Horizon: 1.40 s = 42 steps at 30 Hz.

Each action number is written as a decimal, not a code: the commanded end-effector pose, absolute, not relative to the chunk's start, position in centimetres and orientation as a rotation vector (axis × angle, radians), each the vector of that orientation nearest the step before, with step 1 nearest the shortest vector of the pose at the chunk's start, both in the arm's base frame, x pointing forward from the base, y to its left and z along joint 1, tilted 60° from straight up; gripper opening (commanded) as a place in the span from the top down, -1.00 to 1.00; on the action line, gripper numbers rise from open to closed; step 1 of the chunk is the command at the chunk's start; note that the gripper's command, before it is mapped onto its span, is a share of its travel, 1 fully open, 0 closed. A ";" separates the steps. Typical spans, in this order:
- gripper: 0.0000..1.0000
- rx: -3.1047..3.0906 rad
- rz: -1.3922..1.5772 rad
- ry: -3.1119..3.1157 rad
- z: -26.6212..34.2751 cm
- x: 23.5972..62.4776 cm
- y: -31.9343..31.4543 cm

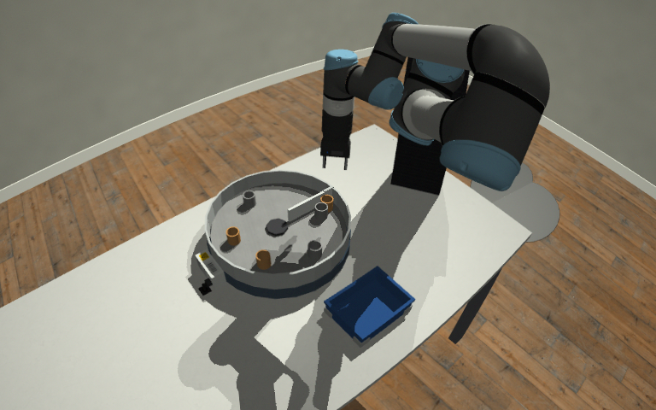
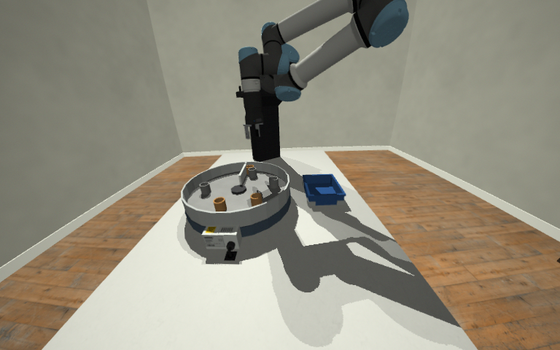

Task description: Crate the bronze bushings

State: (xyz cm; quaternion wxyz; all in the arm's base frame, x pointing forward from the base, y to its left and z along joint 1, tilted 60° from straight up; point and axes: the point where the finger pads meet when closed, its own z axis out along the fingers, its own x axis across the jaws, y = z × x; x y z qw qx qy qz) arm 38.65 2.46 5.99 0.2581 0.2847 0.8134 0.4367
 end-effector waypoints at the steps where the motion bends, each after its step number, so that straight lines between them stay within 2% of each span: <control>1: -1.00 0.785 1.162 2.225 2.0 40.7 2.3; 7: -1.00 0.785 1.162 2.225 2.0 40.7 2.3; 8: -1.00 0.772 1.184 2.205 6.0 38.7 2.4; 42: -1.00 0.772 1.184 2.205 6.0 38.7 2.4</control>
